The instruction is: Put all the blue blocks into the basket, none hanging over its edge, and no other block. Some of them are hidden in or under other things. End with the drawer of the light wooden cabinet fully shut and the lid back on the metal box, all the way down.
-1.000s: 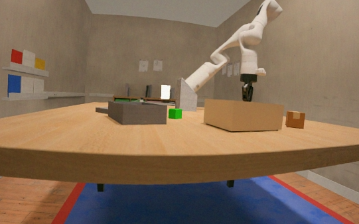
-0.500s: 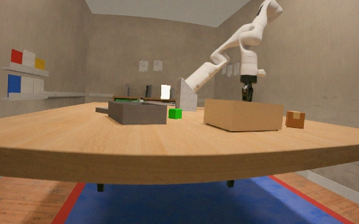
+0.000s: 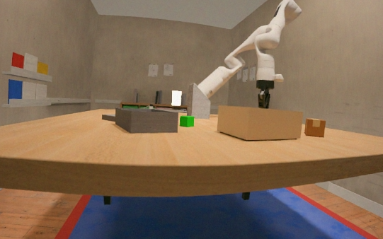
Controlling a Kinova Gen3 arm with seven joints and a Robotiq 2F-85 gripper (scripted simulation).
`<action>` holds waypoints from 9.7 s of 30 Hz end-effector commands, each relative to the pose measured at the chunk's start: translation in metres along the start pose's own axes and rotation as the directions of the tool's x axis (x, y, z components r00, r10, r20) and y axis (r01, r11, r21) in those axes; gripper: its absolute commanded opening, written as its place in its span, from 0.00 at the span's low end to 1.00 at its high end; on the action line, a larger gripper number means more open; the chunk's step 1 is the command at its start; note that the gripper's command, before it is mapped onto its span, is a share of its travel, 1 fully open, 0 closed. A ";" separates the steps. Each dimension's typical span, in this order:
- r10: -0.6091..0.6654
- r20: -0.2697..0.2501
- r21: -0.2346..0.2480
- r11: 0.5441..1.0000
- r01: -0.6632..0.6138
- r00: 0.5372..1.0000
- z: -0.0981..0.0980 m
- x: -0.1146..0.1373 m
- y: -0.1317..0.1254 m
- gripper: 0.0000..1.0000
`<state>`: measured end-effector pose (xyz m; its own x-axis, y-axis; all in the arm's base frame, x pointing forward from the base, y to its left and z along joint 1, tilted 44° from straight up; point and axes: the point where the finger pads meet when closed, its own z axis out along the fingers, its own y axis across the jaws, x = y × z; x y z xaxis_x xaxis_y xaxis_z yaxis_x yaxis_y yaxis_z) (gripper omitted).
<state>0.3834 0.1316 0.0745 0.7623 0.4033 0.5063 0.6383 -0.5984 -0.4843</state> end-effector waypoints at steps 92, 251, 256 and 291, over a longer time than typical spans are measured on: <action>0.000 -0.001 -0.001 1.000 0.000 1.000 -0.060 0.000 0.000 0.61; -1.000 0.001 -0.001 0.024 1.000 0.024 -0.139 -0.397 0.336 0.48; -1.000 0.001 -0.001 0.024 1.000 0.024 -0.139 -0.397 0.336 0.48; -1.000 0.001 -0.001 0.024 1.000 0.024 -0.115 -0.397 0.336 0.48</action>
<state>0.2821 -0.3094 -0.2063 -0.6201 0.6068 0.4973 0.7771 0.3880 0.4956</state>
